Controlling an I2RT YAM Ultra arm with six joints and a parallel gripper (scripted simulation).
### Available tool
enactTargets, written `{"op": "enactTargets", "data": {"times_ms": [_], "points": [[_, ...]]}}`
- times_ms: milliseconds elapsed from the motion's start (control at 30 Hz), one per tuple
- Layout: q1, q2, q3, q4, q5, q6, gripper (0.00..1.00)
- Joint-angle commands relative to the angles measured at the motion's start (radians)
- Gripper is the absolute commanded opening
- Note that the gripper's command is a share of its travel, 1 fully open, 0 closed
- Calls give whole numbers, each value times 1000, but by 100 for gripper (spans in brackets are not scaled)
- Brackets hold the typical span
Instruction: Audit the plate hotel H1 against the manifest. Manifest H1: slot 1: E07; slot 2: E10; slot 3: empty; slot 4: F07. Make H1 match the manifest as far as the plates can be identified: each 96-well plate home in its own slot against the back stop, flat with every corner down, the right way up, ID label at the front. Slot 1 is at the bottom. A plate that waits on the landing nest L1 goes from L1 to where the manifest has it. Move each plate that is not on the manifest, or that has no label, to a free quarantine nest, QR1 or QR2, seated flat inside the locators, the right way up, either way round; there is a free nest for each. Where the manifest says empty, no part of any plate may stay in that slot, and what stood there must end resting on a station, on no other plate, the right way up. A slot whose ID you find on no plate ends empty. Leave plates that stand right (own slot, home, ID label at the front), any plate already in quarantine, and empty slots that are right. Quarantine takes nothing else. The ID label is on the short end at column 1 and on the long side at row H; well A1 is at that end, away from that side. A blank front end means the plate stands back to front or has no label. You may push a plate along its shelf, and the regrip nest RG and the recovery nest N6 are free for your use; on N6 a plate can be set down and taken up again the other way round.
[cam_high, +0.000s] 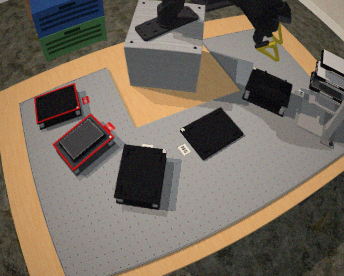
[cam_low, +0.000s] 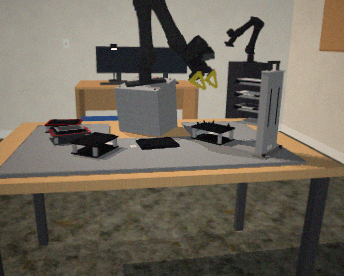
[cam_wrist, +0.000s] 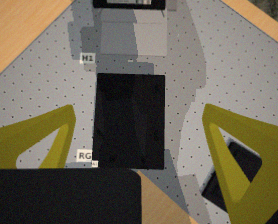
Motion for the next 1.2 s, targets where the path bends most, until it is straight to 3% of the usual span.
{"op": "enactTargets", "data": {"times_ms": [0,133,167,267,733,800,1167], "points": [[44,22,43,-9,52,57,100],[85,43,60,-9,81,88,100],[85,9,60,-8,81,88,100],[68,9,60,-2,81,88,100],[115,-152,151,-277,101,111,100],[115,-152,151,-277,101,111,100],[144,-236,260,-479,122,134,100]]}}
